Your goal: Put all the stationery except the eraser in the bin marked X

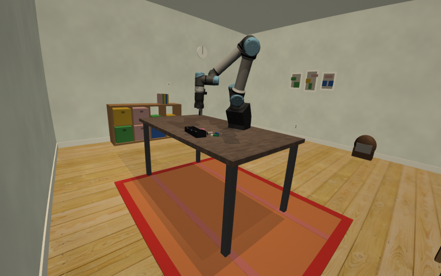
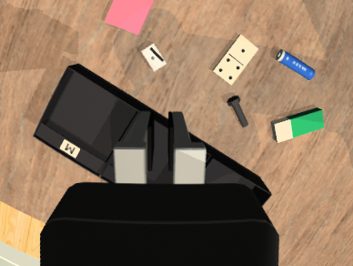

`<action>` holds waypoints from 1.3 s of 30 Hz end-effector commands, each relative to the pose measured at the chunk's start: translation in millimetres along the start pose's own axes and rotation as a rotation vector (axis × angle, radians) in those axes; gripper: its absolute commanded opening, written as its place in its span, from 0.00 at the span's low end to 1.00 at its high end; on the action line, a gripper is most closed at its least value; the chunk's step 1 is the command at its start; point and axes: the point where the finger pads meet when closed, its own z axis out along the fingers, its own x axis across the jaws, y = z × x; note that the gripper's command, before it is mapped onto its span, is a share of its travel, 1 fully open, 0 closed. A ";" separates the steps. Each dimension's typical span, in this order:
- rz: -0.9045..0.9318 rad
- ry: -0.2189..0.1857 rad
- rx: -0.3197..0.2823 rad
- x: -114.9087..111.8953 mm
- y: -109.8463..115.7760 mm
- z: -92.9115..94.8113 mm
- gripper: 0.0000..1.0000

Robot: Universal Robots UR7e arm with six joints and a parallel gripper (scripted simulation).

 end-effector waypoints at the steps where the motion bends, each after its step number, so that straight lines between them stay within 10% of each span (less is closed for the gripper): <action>1: -0.157 -0.003 0.009 -34.7 18.2 34.9 0.31; 9: -0.379 0.003 0.010 -74.2 36.0 71.7 0.31; 39: -1.172 0.002 0.037 -74.7 36.2 72.3 0.31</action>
